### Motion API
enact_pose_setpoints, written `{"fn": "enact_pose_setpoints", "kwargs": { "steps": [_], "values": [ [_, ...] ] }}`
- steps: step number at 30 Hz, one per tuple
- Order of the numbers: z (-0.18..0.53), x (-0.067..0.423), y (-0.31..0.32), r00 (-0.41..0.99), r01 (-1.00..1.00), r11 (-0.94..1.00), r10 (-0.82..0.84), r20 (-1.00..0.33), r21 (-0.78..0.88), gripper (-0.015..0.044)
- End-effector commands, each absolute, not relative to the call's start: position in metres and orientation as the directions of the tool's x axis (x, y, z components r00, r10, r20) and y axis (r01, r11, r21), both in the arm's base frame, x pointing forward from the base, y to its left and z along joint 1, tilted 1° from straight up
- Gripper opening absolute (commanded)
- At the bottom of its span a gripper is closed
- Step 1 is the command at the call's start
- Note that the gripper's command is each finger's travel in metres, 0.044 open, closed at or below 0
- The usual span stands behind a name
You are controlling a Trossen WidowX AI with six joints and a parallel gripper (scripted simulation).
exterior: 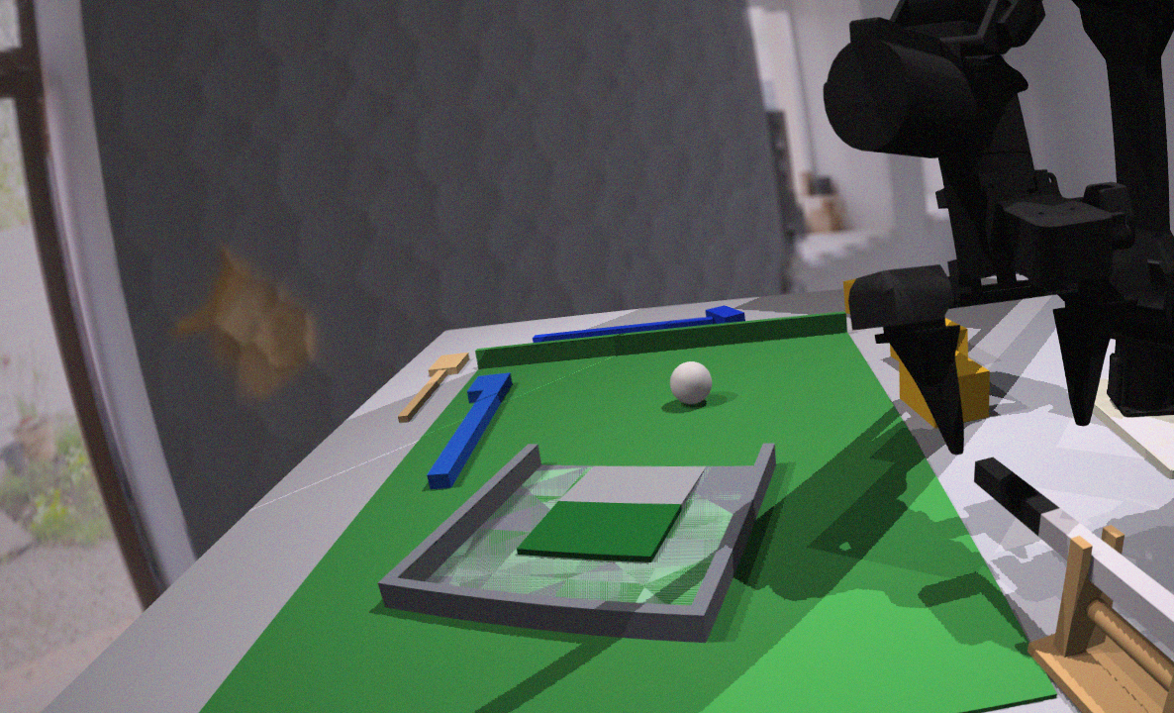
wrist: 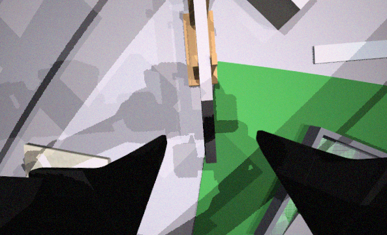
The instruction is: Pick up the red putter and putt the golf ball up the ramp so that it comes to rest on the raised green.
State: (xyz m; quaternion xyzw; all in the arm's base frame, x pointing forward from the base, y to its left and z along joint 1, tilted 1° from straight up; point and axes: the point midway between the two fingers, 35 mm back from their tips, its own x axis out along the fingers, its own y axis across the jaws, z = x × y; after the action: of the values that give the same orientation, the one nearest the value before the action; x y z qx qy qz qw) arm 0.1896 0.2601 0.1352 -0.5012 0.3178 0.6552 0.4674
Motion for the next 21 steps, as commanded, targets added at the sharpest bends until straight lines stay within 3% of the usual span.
{"fn": "enact_pose_setpoints", "kwargs": {
  "steps": [1, 21],
  "values": [
    [0.135, 0.192, 0.258, -0.082, -0.924, -0.381, 0.281, -0.956, -0.032, 0.044],
    [0.088, 0.194, 0.259, -0.082, -0.924, -0.381, 0.281, -0.956, -0.032, 0.044]
  ]
}}
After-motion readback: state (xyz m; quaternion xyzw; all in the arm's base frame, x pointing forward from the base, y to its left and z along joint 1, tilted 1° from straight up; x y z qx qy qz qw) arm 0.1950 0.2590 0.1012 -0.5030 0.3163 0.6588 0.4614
